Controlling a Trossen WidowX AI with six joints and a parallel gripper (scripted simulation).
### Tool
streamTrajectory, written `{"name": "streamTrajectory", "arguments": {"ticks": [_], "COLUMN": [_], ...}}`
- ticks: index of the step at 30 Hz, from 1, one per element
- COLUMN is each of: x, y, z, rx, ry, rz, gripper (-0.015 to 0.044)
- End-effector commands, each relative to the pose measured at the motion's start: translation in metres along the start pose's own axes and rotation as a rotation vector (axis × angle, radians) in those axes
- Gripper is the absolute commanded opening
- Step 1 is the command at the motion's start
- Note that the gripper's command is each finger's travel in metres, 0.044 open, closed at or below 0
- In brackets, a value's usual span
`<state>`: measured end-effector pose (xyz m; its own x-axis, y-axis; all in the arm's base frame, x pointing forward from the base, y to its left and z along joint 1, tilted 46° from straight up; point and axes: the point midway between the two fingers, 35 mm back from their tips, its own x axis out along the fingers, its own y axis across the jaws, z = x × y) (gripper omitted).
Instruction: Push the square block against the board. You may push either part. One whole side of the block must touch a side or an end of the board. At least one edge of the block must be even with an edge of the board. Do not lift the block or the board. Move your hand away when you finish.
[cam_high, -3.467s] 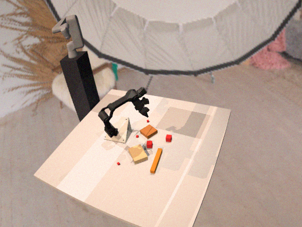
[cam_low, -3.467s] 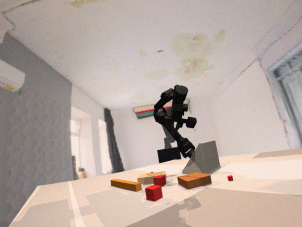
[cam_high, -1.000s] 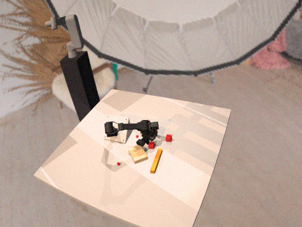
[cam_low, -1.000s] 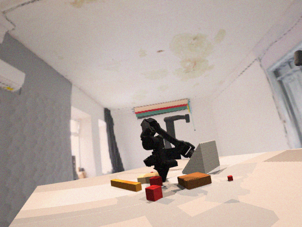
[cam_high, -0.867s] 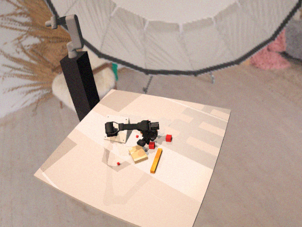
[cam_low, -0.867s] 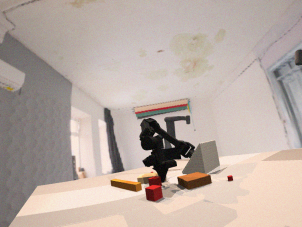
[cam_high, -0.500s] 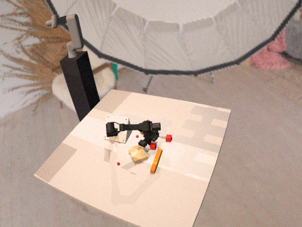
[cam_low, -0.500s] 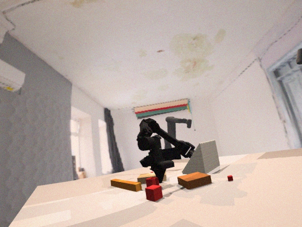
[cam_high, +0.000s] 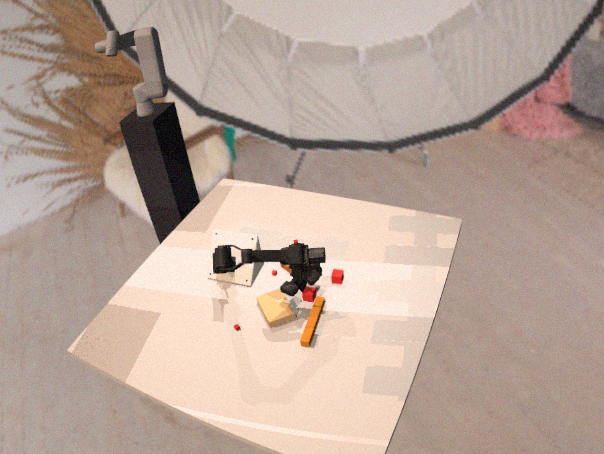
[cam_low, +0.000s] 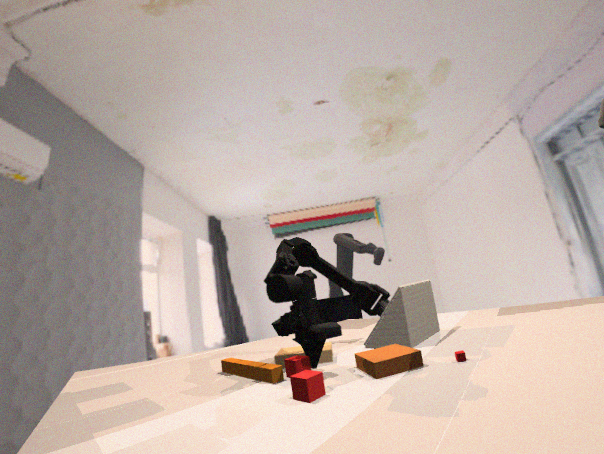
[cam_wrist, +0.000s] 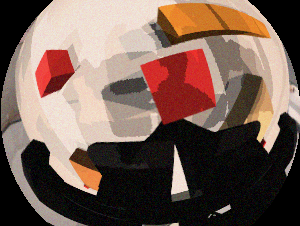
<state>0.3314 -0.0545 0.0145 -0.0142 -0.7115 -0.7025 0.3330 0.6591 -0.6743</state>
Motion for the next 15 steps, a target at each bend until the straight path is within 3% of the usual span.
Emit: {"name": "streamTrajectory", "arguments": {"ticks": [1,15], "x": [0.003,0.004], "y": [0.001,0.000], "z": [0.003,0.019], "rx": [-0.013,-0.012], "ry": [0.007,0.006], "rz": [-0.008,-0.009], "gripper": [0.0000,0.0000]}}
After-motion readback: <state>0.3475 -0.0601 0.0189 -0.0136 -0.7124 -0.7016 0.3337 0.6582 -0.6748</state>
